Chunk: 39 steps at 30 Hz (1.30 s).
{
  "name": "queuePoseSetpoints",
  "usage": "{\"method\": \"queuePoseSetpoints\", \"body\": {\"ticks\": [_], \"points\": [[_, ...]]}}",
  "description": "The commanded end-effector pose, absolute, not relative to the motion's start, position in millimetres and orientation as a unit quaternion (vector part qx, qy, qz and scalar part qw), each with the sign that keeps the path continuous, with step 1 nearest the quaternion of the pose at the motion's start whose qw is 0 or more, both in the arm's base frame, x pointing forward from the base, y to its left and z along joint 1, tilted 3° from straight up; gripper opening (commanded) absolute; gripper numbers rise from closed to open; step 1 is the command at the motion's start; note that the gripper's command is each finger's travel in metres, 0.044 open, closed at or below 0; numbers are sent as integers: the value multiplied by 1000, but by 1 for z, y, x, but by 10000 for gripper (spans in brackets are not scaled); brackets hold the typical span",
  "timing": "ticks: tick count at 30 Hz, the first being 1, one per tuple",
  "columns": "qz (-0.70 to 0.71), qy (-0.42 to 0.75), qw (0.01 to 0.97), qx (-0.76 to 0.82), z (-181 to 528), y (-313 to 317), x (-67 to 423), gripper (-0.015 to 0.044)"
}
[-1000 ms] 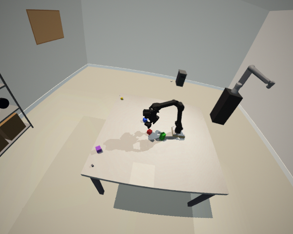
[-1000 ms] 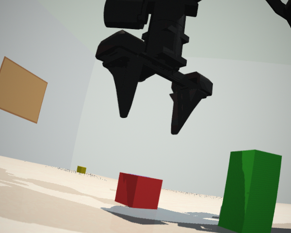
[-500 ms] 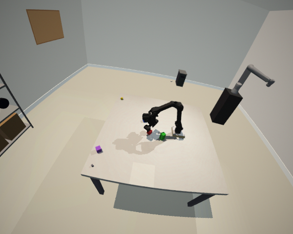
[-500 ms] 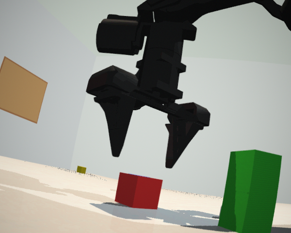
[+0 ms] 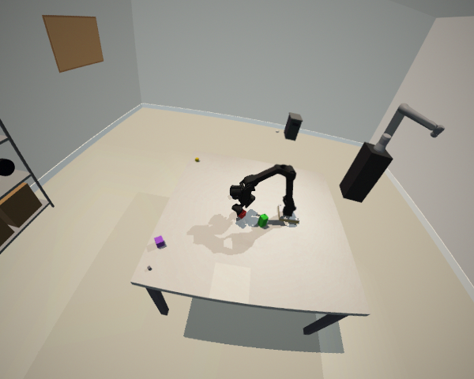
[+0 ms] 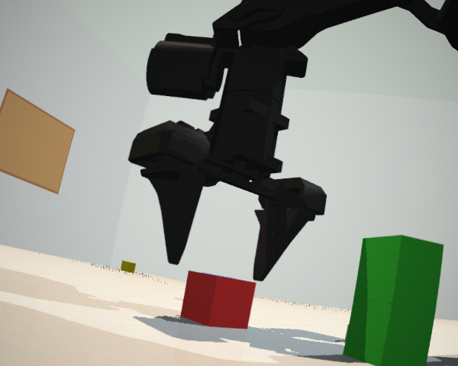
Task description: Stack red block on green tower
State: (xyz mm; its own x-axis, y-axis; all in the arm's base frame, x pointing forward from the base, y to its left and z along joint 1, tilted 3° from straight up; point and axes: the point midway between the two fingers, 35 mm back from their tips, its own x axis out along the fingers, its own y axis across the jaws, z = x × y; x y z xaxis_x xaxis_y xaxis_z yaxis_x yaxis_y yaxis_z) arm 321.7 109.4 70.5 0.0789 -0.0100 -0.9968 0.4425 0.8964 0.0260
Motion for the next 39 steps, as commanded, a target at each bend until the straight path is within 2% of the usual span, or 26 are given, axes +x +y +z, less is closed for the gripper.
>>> {"method": "queuePoseSetpoints", "body": {"ticks": [1, 34, 39], "points": [[-161, 663, 714, 160, 61, 108, 321, 440], [-161, 663, 714, 160, 35, 107, 322, 440], [-161, 663, 714, 160, 35, 107, 322, 309]]}}
